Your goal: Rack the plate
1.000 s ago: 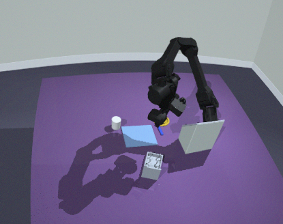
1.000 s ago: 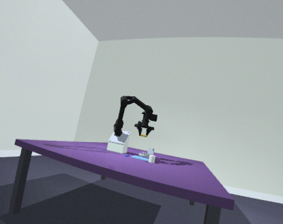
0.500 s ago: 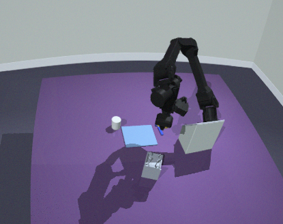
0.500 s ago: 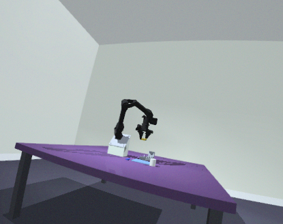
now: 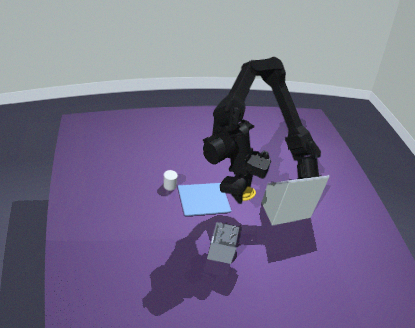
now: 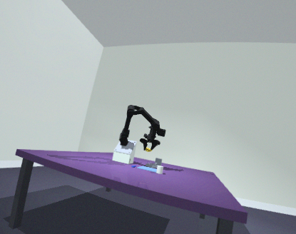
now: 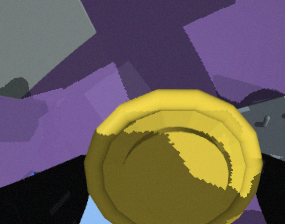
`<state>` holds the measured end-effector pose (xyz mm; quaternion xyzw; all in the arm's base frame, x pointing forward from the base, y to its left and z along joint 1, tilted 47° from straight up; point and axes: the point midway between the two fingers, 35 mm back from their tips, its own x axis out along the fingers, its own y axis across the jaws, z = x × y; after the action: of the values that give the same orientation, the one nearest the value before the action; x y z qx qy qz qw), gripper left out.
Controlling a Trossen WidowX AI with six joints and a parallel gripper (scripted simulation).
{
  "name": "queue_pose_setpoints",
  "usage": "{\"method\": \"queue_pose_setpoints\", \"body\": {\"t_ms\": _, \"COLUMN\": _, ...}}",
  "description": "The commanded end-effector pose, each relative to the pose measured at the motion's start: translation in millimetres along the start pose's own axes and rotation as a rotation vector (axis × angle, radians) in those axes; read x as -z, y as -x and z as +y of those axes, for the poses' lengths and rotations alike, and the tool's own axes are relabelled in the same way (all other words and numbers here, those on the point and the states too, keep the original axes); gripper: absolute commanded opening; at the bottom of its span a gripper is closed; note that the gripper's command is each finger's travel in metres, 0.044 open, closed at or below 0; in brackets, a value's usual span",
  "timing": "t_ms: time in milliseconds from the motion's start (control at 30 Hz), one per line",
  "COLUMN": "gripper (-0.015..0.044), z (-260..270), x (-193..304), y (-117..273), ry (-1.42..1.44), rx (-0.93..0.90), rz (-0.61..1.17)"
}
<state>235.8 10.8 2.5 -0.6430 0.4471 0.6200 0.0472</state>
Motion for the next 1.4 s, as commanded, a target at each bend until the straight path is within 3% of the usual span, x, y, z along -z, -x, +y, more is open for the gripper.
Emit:
{"method": "queue_pose_setpoints", "body": {"t_ms": 0, "gripper": 0.0000, "z": 0.7, "x": -3.2, "y": -13.2, "ry": -0.057, "rx": 0.037, "rz": -0.092}}
{"method": "queue_pose_setpoints", "body": {"t_ms": 1367, "gripper": 0.0000, "z": -6.0, "x": 15.4, "y": -75.5, "ry": -0.677, "rx": 0.594, "rz": -0.713}}
